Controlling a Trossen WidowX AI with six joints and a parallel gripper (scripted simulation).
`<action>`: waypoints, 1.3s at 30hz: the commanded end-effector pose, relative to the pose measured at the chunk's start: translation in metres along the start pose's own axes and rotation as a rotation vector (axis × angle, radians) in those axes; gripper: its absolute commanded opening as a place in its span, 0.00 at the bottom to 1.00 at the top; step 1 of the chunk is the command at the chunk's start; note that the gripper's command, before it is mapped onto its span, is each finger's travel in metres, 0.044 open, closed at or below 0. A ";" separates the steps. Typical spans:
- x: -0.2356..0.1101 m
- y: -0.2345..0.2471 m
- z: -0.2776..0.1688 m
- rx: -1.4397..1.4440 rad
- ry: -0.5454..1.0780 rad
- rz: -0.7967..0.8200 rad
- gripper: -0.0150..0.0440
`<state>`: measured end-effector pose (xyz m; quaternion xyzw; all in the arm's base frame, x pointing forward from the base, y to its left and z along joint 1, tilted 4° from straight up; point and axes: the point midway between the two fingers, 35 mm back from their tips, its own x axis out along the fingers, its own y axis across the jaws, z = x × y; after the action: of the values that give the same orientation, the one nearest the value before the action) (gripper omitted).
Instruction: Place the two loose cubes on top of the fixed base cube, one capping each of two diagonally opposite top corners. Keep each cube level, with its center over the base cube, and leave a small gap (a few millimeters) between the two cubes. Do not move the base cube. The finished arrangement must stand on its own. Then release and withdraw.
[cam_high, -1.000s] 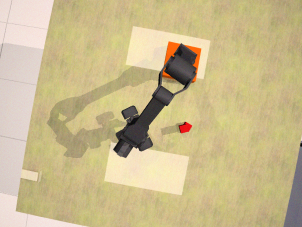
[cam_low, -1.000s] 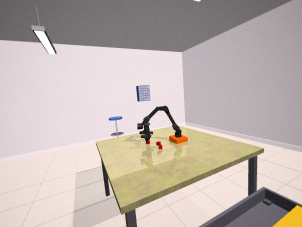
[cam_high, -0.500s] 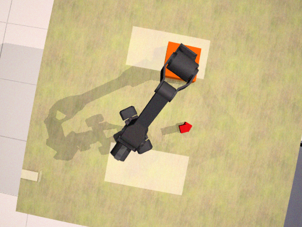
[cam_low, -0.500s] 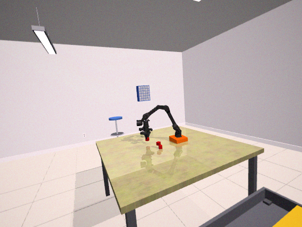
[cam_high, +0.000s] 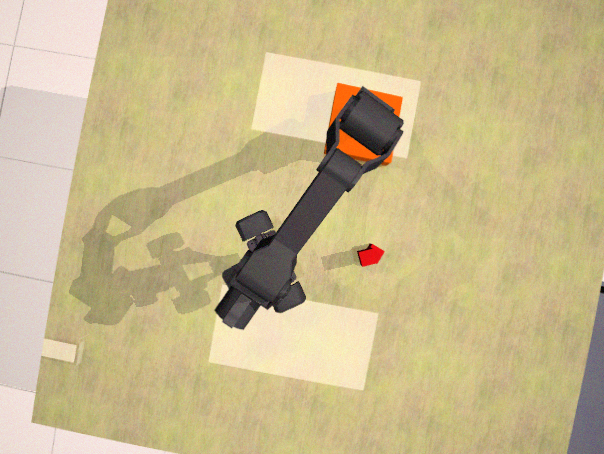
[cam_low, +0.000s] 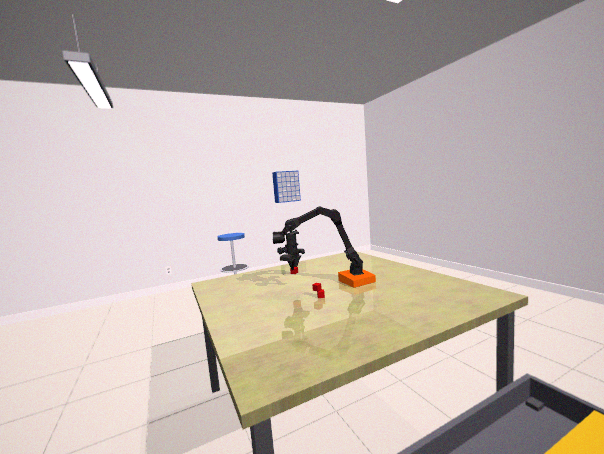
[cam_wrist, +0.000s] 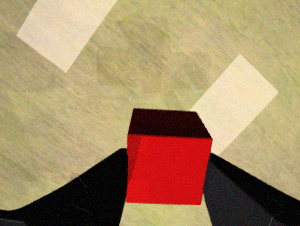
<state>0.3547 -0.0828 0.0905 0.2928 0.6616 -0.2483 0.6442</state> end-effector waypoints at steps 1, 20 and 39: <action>-0.017 0.000 -0.001 -0.004 -0.007 0.004 0.43; -0.019 0.029 -0.035 0.011 -0.007 0.004 0.43; -0.018 0.062 -0.087 0.033 -0.004 0.006 0.43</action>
<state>0.3423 0.0091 0.1159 0.3024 0.6547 -0.2556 0.6439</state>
